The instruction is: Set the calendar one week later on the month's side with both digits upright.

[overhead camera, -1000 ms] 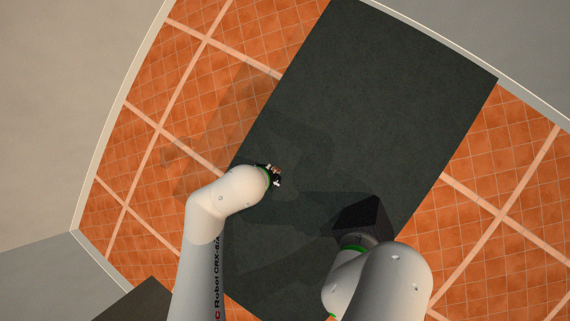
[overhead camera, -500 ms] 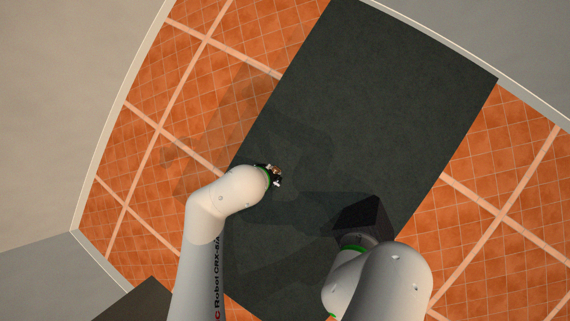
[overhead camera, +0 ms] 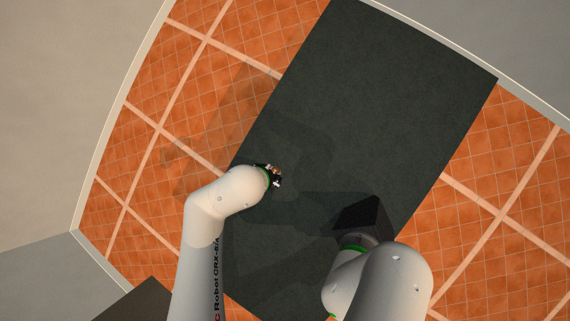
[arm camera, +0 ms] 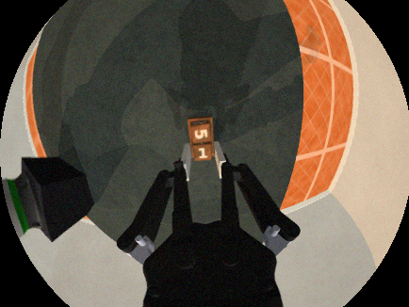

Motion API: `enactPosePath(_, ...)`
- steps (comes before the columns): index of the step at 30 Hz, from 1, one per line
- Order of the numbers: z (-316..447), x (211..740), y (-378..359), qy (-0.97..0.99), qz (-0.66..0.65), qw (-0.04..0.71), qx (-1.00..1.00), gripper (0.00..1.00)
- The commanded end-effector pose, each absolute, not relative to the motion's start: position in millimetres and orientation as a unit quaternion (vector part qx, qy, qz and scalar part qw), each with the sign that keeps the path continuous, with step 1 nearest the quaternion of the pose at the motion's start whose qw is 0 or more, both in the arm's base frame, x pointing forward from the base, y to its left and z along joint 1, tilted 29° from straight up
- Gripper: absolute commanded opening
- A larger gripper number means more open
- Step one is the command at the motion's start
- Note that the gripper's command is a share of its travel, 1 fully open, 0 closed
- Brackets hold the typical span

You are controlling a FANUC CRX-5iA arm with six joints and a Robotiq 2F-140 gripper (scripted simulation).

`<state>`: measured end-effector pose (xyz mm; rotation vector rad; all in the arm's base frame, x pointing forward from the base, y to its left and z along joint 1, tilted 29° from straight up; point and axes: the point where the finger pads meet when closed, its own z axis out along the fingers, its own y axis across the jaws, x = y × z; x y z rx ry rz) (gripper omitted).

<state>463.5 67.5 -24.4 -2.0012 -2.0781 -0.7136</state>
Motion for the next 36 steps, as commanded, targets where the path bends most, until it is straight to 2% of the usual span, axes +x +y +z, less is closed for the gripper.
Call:
enactPosePath(1, -17, 462, 64, -0.697, -0.239, 0.085, -0.671, 0.28)
enactPosePath(24, 50, 446, 29, -0.697, -0.239, 0.085, -0.671, 0.28)
enactPosePath(25, 50, 446, 29, -0.697, -0.239, 0.085, -0.671, 1.0)
enactPosePath(36, 50, 446, 29, -0.697, -0.239, 0.085, -0.671, 1.0)
